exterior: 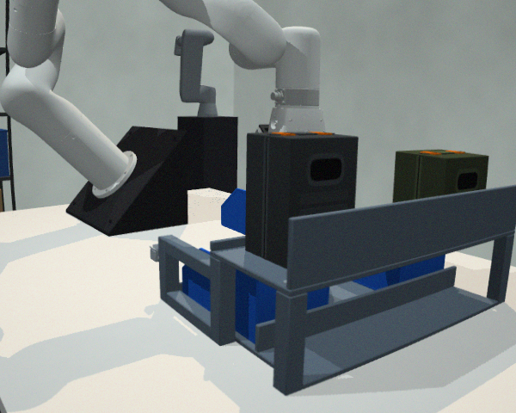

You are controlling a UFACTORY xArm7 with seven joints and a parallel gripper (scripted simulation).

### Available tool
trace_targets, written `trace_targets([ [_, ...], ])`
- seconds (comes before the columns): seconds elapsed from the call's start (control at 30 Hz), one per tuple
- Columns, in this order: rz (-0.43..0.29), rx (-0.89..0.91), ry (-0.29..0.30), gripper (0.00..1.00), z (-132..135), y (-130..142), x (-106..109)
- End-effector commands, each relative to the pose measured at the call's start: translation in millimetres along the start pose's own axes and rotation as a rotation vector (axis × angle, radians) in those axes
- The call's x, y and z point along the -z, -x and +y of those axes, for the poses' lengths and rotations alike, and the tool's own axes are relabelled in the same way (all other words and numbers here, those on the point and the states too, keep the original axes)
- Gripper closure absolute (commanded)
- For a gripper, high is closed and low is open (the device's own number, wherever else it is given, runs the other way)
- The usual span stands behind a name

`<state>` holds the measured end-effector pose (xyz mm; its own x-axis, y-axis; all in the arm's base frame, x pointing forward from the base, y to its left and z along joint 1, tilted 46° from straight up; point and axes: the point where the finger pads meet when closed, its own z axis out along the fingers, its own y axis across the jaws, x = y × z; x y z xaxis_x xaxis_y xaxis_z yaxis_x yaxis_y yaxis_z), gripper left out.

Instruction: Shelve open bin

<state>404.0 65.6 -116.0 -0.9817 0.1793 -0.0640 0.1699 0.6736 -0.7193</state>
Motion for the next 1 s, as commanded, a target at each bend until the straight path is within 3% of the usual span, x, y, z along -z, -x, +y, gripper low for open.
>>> trace_targets([
  [0.0,-0.003,0.0,0.004,1.0,-7,-2,2],
  [0.97,-0.003,0.0,0.004,1.0,-26,-10,1],
])
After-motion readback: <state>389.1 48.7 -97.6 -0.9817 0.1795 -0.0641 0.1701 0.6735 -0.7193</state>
